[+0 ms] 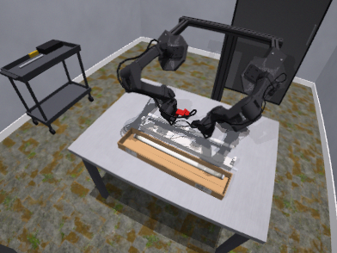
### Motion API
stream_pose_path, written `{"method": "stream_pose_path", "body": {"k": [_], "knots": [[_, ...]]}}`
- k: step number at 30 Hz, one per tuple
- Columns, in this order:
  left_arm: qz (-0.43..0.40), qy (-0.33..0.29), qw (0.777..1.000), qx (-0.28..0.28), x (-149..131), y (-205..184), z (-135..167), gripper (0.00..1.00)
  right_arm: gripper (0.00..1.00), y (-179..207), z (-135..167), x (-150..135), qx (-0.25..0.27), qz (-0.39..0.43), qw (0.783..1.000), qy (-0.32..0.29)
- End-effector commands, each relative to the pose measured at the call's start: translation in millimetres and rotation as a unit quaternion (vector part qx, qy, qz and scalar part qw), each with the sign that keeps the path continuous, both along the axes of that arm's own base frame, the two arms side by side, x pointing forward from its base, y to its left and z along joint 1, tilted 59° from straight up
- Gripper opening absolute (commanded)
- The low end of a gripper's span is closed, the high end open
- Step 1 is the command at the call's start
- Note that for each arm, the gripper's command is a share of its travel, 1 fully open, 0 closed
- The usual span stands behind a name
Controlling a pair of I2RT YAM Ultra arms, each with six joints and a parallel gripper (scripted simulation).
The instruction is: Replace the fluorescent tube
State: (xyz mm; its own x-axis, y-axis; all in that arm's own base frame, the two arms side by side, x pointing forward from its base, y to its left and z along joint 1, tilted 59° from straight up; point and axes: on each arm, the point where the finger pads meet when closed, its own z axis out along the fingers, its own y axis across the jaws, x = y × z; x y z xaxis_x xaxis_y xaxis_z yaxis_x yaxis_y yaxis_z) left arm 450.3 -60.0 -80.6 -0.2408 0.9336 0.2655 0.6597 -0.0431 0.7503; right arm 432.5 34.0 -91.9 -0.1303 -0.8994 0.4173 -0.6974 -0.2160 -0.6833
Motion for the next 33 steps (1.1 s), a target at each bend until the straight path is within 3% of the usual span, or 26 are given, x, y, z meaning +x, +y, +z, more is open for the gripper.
{"method": "stream_pose_path", "body": {"k": [1, 6, 9, 12, 17, 26, 33], "knots": [[-0.02, -0.007, 1.0, 0.016, -10, -7, -6, 0.11, 0.11, 8, -9, -9, -0.011, 0.023, 1.0, -0.005], [-0.025, -0.027, 0.999, 0.021, -10, -7, -6, 0.11, 0.11, 8, -9, -9, -0.013, 0.033, 0.999, -0.025], [-0.026, -0.007, 0.999, 0.022, -16, -6, -13, 0.11, 0.11, 6, -16, -16, -0.016, 0.03, 0.999, -0.003], [-0.026, -0.034, 0.999, 0.012, -3, -11, 10, 0.11, 0.11, 7, -10, -11, -0.013, 0.031, 0.999, -0.012], [-0.025, -0.01, 0.999, 0.026, -18, -4, -15, 0.11, 0.11, 5, -17, -16, -0.019, 0.03, 0.999, -0.008], [-0.027, -0.023, 0.999, 0.025, -14, -6, -10, 0.11, 0.11, 6, -16, -16, -0.017, 0.035, 0.999, -0.013], [-0.033, -0.056, 0.998, 0.028, -11, -7, -6, 0.11, 0.11, 9, -10, -10, -0.014, 0.047, 0.998, -0.05]]}}
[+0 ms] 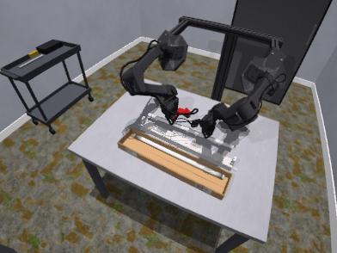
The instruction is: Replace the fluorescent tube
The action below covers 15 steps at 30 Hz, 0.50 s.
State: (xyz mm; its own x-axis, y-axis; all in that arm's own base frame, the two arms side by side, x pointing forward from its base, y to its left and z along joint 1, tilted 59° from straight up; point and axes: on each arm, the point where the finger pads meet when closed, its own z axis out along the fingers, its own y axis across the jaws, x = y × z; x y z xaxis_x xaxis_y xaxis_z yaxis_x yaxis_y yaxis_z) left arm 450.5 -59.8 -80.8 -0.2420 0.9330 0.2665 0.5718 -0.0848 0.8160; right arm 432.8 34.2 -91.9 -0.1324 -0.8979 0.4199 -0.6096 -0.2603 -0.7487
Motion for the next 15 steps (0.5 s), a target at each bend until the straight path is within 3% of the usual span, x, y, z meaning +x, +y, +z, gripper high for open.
{"method": "stream_pose_path", "body": {"k": [1, 15], "knots": [[-0.018, -0.004, 1.0, 0.015, -11, -7, -6, 0.11, 0.11, 8, -10, -10, -0.006, 0.025, 1.0, -0.001], [-0.025, -0.024, 0.999, 0.022, -13, -7, -8, 0.11, 0.11, -1, -12, -12, -0.011, 0.026, 0.999, -0.018]]}}
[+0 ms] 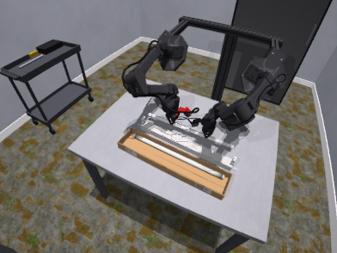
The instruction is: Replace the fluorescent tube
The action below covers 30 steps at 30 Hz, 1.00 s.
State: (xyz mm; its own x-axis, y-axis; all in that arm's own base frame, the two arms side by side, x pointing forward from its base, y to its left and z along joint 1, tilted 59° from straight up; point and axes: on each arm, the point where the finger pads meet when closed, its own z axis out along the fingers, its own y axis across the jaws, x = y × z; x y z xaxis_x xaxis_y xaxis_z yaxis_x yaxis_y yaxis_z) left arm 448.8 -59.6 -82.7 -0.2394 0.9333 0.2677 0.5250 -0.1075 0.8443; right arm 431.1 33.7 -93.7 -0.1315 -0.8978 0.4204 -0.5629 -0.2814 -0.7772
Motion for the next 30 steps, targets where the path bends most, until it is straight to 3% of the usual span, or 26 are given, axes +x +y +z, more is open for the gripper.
{"method": "stream_pose_path", "body": {"k": [1, 9, 12, 29, 30], "knots": [[-0.016, 0.001, 1.0, 0.015, -12, -7, -6, 0.11, 0.11, -3, -10, -10, -0.007, 0.011, 1.0, 0.005], [-0.025, -0.027, 0.999, 0.018, -10, -8, -4, 0.11, 0.11, -3, -7, -8, -0.009, 0.02, 0.999, -0.022], [-0.031, -0.009, 0.999, 0.016, -13, -10, -12, 0.11, 0.11, -3, -15, -14, -0.012, 0.02, 1.0, -0.003], [-0.037, -0.027, 0.999, 0.023, -16, -9, -13, 0.11, 0.11, 1, -15, -16, -0.015, 0.035, 0.999, -0.023], [-0.031, -0.055, 0.998, 0.02, -5, -10, -3, 0.11, 0.11, 4, -4, 0, -0.009, 0.035, 0.998, -0.055]]}}
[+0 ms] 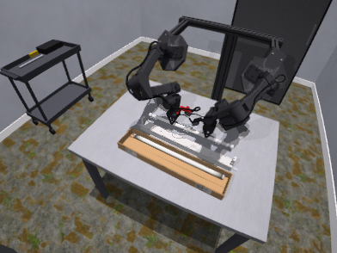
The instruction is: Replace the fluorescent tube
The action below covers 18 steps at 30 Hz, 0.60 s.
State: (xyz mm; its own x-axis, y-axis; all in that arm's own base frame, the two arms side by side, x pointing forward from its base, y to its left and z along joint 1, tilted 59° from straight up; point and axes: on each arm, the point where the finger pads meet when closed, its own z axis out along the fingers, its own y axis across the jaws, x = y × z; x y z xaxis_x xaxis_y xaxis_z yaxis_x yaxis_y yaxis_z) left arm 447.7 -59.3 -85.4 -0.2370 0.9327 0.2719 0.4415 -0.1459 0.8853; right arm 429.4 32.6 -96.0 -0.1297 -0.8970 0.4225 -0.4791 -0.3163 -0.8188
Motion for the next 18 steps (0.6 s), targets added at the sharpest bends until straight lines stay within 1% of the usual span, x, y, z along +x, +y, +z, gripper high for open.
{"method": "stream_pose_path", "body": {"k": [1, 2, 3, 8, 10, 11, 12, 13, 16, 17, 18], "knots": [[-0.017, -0.004, 1.0, 0.007, -5, -11, -1, 0.11, 0.11, 7, -1, 7, 0.001, 0.012, 1.0, -0.016], [-0.018, -0.009, 1.0, 0.005, -4, -12, 2, 0.11, 0.11, 3, -4, 0, -0.002, 0.012, 1.0, -0.007], [-0.024, -0.004, 1.0, 0.005, -5, -13, -4, 0.11, 0.11, 1, -5, -3, -0.004, 0.01, 1.0, -0.004], [-0.022, -0.009, 1.0, 0.006, -4, -13, -2, 0.11, 0.11, 4, -6, -3, -0.004, 0.015, 1.0, -0.005], [-0.022, -0.019, 1.0, 0.001, 1, -15, 7, 0.11, 0.11, 4, -11, -4, -0.006, 0.015, 1.0, 0.004], [-0.022, -0.018, 1.0, 0.001, 1, -15, 6, 0.11, 0.11, 4, -10, -4, -0.005, 0.015, 1.0, 0.001], [-0.025, -0.02, 0.999, -0.001, 8, -18, 0, 0.11, 0.11, 4, -12, -5, -0.007, 0.015, 1.0, 0.006], [-0.026, -0.019, 0.999, -0.001, 7, -17, 1, 0.11, 0.11, -2, -12, 4, -0.006, 0.007, 1.0, 0.003], [-0.024, -0.019, 1.0, -0.001, 4, -15, 5, 0.11, 0.11, 3, -12, 1, -0.006, 0.013, 1.0, 0.004], [-0.024, -0.02, 0.999, -0.002, 8, -15, 3, 0.11, 0.11, 5, -9, 0, -0.006, 0.018, 1.0, 0.004], [-0.026, -0.02, 0.999, -0.001, 10, -17, -2, 0.11, 0.11, 2, -16, 4, -0.007, 0.014, 1.0, 0.006]]}}
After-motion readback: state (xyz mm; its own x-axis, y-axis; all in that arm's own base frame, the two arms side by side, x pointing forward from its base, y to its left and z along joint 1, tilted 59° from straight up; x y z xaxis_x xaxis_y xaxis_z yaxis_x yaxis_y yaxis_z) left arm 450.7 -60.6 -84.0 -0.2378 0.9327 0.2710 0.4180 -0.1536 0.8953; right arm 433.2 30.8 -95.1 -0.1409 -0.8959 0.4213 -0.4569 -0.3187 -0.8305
